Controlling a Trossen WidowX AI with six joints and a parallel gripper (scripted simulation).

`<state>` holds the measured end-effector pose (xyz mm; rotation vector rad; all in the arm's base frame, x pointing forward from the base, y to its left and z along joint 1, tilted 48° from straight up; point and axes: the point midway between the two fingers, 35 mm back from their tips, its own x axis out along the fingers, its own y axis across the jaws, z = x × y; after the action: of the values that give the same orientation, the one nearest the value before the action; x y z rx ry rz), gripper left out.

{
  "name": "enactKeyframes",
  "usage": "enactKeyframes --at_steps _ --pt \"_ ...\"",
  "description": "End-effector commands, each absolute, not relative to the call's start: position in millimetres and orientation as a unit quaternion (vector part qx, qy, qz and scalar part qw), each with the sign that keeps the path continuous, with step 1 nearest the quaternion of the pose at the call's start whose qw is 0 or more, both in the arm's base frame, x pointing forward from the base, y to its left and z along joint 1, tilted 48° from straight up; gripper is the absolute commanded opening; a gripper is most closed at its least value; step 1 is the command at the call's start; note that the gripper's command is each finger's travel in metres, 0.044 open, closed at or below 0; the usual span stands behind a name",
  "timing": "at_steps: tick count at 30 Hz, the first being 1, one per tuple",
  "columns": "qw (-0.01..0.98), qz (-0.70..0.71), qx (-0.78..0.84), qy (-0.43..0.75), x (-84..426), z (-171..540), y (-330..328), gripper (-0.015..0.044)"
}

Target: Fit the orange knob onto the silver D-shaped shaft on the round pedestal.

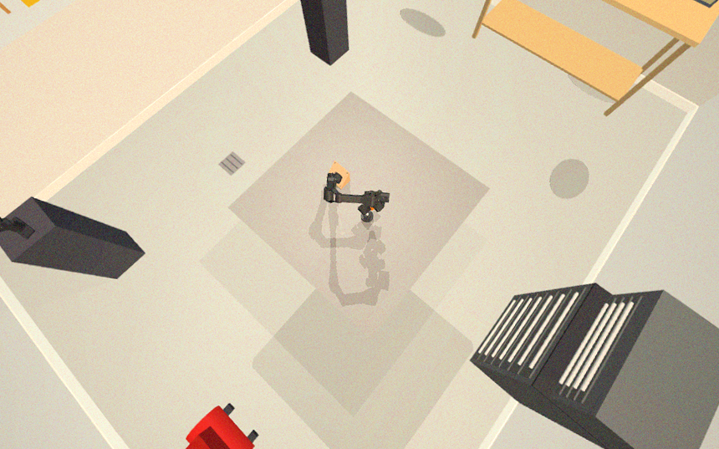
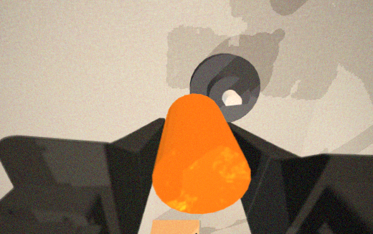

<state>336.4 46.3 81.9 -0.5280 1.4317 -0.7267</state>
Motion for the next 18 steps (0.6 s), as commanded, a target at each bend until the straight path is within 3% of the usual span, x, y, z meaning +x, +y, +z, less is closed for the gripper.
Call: enactKeyframes --at_steps 1,18 --pt "0.663 -0.322 -0.239 0.632 336.0 88.5 34.2 0.0000" --pt "0.661 -0.328 -0.240 0.630 334.2 95.2 4.0 0.0000"
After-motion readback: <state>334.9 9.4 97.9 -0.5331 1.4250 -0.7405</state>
